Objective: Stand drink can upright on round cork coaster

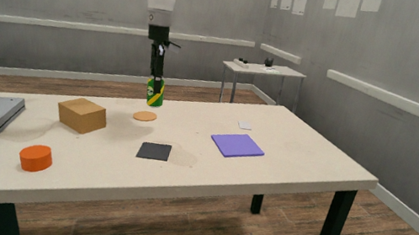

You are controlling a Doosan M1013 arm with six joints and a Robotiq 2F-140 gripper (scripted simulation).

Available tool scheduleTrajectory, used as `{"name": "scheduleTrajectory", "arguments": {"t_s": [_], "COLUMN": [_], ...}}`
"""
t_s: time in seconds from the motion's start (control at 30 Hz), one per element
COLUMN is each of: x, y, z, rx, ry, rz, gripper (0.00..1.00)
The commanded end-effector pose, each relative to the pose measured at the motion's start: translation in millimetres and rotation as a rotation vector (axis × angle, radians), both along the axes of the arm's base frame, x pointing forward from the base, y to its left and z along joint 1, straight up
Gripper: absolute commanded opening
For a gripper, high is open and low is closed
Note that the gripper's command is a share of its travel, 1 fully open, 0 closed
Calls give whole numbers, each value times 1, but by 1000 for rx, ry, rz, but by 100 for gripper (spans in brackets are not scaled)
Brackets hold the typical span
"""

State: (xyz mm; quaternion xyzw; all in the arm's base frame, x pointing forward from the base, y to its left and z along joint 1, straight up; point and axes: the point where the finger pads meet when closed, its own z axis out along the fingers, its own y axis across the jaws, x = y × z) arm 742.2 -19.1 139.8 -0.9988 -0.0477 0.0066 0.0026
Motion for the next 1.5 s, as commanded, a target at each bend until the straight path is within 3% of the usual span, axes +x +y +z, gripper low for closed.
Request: {"name": "scheduleTrajectory", "arguments": {"t_s": [0.0, 0.37, 0.73, 1.37, 1.47], "x": [-2, -13, -21, -24, -26], "y": [27, 84, 113, 127, 127], "z": [4, 5, 5, 6, -4], "rx": [2, 3, 3, 4, 3], "ry": [-12, -12, -12, -14, -8], "rz": [-11, -11, -11, -13, -13], "gripper": [10, 10, 10, 10, 10]}}
